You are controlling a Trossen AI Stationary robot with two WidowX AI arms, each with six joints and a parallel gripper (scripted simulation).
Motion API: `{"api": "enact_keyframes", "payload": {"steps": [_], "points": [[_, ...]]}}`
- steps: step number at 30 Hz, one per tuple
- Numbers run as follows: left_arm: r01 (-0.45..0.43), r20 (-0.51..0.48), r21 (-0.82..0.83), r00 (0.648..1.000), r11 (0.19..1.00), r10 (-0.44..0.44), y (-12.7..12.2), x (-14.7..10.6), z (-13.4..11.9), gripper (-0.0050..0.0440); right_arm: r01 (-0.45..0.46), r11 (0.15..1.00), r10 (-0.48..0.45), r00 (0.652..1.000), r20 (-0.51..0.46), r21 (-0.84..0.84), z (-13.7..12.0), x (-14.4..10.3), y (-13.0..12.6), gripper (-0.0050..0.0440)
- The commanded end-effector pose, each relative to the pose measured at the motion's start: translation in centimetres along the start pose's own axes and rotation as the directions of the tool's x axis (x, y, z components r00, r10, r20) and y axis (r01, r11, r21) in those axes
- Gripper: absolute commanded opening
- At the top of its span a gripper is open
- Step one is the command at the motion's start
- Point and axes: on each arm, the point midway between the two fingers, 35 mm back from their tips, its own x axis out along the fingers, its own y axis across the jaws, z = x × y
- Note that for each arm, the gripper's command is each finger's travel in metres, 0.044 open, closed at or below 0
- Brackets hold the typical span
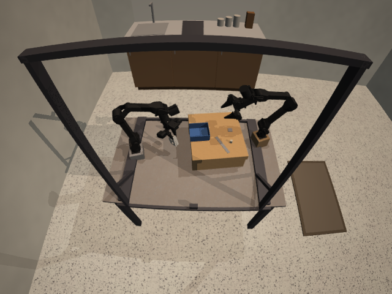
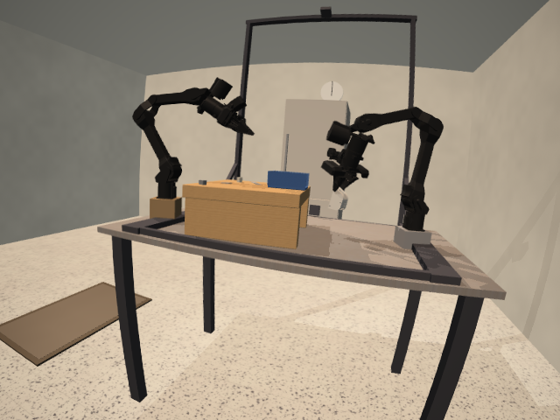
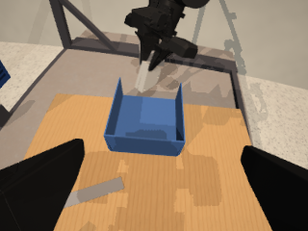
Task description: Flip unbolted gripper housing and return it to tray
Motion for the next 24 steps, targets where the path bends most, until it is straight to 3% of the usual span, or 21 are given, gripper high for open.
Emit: {"api": "enact_keyframes", "payload": {"steps": [1, 24], "points": [[-0.044, 0.011, -0.043, 0.999, 0.998, 0.045, -0.10, -0.51, 0.27, 0.0119, -0.003, 1.000, 0.003, 1.000, 0.019, 0.005, 0.53, -0.38, 0.05, 0.0440], [-0.180, -0.017, -0.351, 0.982, 0.919, 0.186, -0.12, -0.53, 0.26, 0.0119, -0.003, 1.000, 0.003, 1.000, 0.019, 0.005, 0.53, -0.38, 0.05, 0.0440]]}}
